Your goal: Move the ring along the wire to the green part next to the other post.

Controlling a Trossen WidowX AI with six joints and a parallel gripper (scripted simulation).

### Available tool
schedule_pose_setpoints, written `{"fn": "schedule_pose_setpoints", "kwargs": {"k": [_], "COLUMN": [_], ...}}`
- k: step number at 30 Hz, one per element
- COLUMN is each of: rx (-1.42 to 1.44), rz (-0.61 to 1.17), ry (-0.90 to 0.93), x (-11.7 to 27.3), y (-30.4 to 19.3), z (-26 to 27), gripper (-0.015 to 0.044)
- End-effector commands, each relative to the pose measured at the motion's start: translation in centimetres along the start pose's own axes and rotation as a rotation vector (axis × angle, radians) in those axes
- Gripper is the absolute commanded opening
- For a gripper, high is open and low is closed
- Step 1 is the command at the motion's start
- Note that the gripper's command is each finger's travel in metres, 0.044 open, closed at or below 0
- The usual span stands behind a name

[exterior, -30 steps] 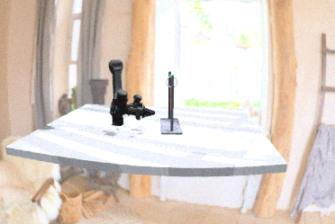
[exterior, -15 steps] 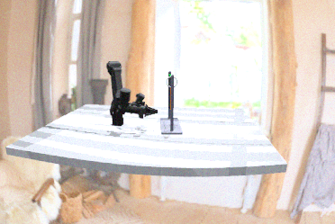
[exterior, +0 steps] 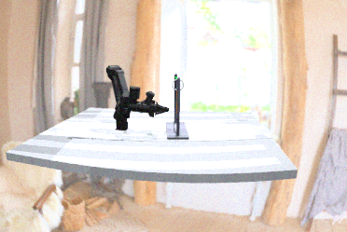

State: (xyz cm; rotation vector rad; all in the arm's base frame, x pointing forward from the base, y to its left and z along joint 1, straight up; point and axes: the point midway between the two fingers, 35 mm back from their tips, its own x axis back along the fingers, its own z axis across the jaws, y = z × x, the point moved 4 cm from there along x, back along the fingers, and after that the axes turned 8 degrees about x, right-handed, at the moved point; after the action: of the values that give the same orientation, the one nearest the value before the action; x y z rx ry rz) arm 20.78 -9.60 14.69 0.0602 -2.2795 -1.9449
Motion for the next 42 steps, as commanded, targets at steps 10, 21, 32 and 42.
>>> {"fn": "schedule_pose_setpoints", "kwargs": {"k": [10, 21, 32, 42], "rx": [-0.002, -0.001, -0.002, -0.002], "rz": [-0.002, -0.003, -0.005, -0.007], "ry": [-0.004, -0.004, -0.005, -0.005], "x": [-1.7, -3.3, -5.0, -6.6], "y": [0.4, 0.5, 0.4, 0.3], "z": [-0.5, -0.7, -0.7, -0.5], "gripper": [0.0160, 0.0160, 0.0160, 0.0160]}}
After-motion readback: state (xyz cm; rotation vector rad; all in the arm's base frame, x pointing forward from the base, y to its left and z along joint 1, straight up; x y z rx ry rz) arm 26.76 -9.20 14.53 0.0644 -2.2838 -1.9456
